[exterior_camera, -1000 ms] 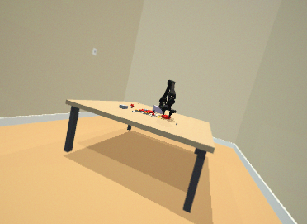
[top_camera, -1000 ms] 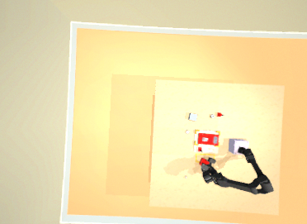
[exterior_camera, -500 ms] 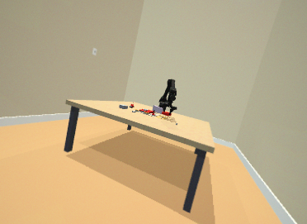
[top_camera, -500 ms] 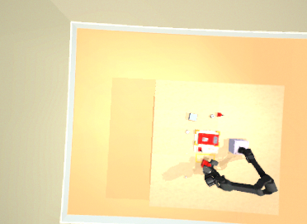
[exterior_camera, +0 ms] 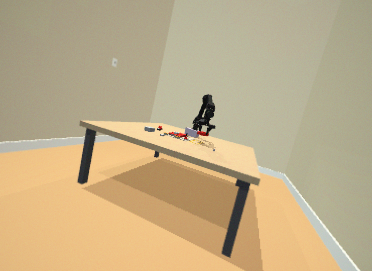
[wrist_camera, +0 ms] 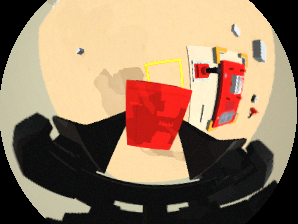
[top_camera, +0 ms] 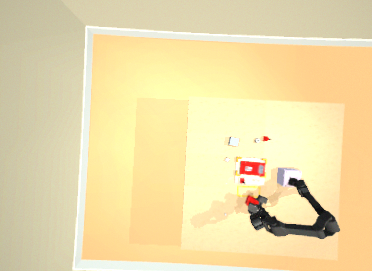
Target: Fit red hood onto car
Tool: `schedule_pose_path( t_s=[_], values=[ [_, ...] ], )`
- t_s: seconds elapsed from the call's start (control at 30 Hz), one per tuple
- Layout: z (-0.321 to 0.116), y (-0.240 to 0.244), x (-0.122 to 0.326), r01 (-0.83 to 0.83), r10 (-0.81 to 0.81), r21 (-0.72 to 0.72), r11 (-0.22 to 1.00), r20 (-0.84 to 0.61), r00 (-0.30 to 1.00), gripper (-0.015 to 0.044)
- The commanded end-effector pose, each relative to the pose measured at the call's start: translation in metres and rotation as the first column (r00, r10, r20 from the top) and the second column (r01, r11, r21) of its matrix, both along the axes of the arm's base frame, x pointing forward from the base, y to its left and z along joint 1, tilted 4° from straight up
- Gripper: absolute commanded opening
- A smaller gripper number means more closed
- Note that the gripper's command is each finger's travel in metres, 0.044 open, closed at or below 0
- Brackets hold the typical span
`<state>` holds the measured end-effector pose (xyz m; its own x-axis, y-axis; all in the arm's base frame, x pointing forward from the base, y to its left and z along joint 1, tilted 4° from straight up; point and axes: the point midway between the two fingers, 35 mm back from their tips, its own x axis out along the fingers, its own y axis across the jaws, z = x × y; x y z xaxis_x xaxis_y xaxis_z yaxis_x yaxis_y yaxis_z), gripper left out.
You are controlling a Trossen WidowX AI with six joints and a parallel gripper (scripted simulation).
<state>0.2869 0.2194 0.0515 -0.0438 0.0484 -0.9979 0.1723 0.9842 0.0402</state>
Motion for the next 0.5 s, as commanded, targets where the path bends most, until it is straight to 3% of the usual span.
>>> schedule_pose_path(
  t_s=[0.0,0.47],
  values=[
    [0.015,0.001,0.003,-0.004,0.004,0.013,1.0,0.019,1.0,0.0],
    [0.011,-0.018,0.011,-0.022,0.022,0.002,1.0,0.005,1.0,0.0]
  ],
)
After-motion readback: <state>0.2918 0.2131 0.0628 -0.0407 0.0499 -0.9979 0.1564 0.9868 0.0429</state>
